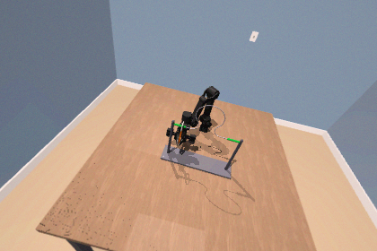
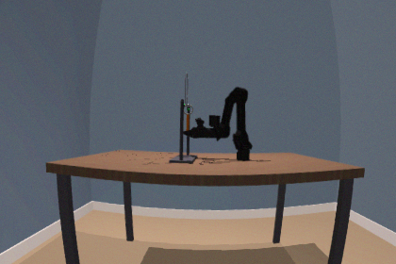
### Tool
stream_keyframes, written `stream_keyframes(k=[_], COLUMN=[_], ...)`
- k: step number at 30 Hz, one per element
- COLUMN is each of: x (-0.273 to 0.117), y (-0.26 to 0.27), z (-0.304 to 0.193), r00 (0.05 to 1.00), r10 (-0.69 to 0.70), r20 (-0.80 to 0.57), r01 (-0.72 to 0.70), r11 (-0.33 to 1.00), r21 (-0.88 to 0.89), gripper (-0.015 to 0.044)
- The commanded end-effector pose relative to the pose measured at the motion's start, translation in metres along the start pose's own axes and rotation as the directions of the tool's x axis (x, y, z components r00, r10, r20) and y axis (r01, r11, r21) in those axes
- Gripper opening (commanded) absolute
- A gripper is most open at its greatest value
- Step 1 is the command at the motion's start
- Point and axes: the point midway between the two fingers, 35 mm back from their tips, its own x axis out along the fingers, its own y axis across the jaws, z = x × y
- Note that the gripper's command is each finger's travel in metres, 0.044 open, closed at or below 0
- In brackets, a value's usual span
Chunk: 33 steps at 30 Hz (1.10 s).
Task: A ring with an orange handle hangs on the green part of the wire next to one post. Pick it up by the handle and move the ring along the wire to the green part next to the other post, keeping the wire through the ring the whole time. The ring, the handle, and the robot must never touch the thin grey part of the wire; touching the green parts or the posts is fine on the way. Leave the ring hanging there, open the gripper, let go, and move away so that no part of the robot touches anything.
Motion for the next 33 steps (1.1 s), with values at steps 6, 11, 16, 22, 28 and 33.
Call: stream_keyframes(k=[6,11,16,22,28,33], x=[0.000,0.000,0.000,0.001,0.001,0.001], y=[0.007,0.012,0.017,0.024,0.031,0.039], z=[0.001,0.001,0.001,0.001,0.001,0.001], r00=[1.000,1.000,1.000,1.000,1.000,1.000], r10=[-0.004,-0.004,-0.003,-0.003,-0.003,-0.003], r20=[0.001,0.001,0.001,0.000,0.000,0.000], r01=[0.004,0.004,0.003,0.003,0.003,0.003], r11=[1.000,1.000,1.000,1.000,1.000,0.999], r21=[0.002,0.002,0.004,0.008,0.020,0.039], gripper=[-0.0150,-0.0150,-0.0150,-0.0150,-0.0150,-0.0150])
